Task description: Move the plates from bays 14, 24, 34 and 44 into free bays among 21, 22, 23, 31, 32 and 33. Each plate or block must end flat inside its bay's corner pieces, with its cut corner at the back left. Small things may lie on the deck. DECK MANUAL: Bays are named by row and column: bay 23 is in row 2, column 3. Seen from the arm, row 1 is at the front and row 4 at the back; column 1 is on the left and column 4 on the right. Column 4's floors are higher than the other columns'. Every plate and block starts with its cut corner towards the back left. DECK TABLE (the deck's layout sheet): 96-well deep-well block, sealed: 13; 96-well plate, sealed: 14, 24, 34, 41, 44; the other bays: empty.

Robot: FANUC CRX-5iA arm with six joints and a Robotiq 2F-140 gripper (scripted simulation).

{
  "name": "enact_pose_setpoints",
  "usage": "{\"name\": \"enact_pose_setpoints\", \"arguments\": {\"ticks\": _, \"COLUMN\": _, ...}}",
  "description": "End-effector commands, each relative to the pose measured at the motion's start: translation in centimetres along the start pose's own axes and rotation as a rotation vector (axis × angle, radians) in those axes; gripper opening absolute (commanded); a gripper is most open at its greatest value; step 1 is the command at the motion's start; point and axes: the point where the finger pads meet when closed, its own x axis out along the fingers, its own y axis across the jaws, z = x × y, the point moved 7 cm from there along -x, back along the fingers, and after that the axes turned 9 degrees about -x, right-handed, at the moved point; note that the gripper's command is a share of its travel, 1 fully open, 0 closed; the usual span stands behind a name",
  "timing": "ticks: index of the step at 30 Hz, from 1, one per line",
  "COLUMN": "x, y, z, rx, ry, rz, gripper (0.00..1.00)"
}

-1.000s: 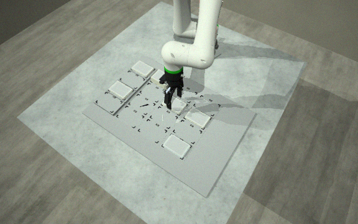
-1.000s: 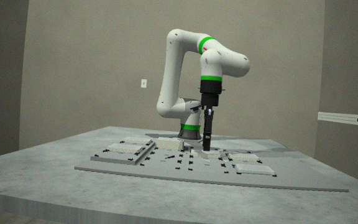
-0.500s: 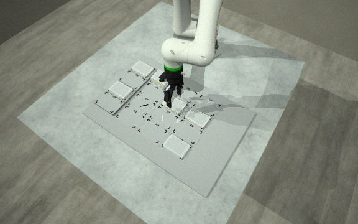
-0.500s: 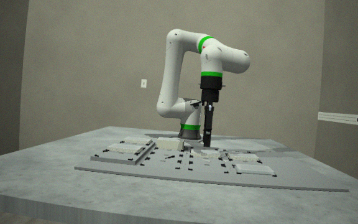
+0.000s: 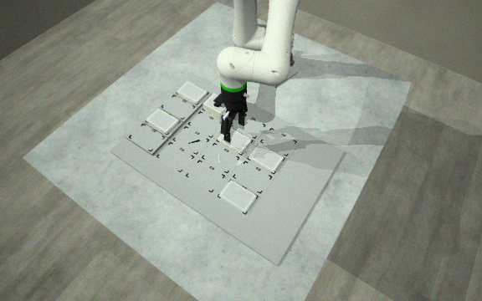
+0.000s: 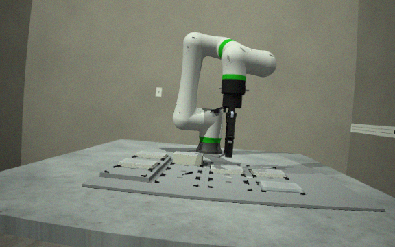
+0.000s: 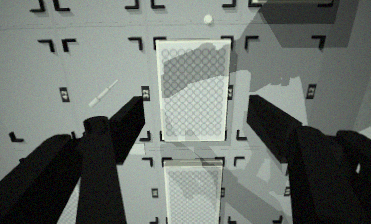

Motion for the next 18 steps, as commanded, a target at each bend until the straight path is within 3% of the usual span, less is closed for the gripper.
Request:
{"name": "enact_pose_setpoints", "arguments": {"ticks": 1, "x": -0.46, "y": -0.04, "z": -0.01, "rx": 0.0, "ry": 0.0, "rz": -0.002, "gripper": 0.7}}
{"name": "enact_pose_setpoints", "arguments": {"ticks": 18, "x": -0.99, "y": 0.15, "z": -0.36, "rx": 0.001, "ry": 0.0, "rz": -0.002, "gripper": 0.7}}
